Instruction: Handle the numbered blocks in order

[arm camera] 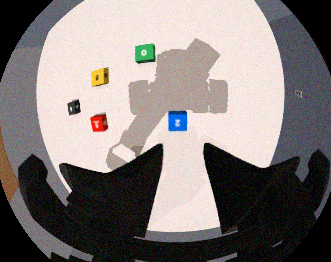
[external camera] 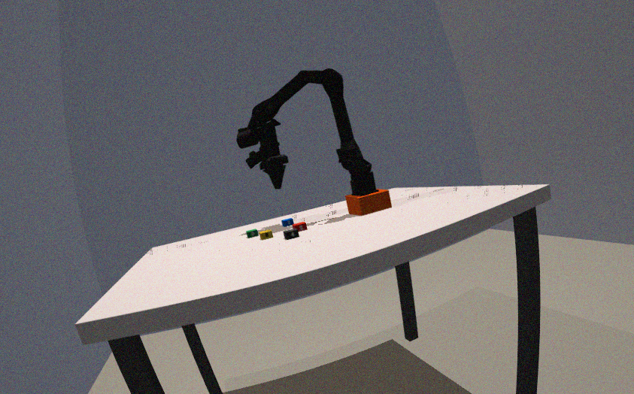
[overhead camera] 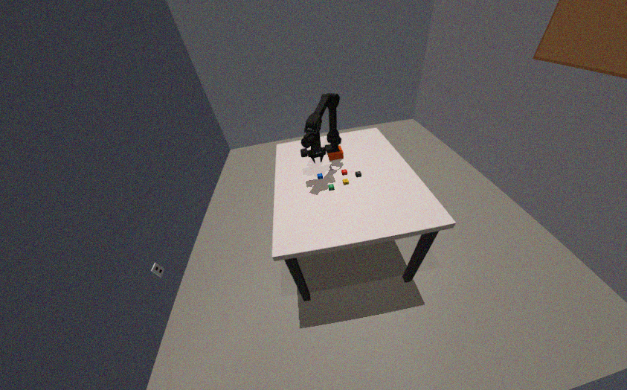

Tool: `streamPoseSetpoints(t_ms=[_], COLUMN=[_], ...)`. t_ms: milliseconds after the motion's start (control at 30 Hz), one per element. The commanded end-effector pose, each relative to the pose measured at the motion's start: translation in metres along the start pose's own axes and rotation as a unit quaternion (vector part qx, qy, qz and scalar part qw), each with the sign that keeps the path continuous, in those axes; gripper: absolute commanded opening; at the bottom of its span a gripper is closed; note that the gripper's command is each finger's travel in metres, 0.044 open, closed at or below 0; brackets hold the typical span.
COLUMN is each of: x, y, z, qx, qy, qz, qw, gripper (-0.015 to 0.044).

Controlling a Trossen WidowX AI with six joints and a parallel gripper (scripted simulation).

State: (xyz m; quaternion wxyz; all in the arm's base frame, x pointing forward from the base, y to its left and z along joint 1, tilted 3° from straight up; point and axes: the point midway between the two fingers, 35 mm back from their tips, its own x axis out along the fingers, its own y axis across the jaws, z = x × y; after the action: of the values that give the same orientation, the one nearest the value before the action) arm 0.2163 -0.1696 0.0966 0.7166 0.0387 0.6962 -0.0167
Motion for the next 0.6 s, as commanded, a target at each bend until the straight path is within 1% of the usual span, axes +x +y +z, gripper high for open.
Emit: streamPoseSetpoints(t_ms=[0, 267, 333, 567], x=[-0.006, -0.006, -0.006, -0.007], y=[0.002, 0.002, 0.009, 0.09], z=[-0.003, -0.003, 0.002, 0.041], qx=[-0.001, -0.001, -0.001, -0.001], qy=[0.005, 0.005, 0.005, 0.004], qz=[0.004, 0.004, 0.004, 0.005], qw=[1.0, 1.0, 1.0, 1.0], gripper=[0.012, 0.012, 0.012, 0.012])
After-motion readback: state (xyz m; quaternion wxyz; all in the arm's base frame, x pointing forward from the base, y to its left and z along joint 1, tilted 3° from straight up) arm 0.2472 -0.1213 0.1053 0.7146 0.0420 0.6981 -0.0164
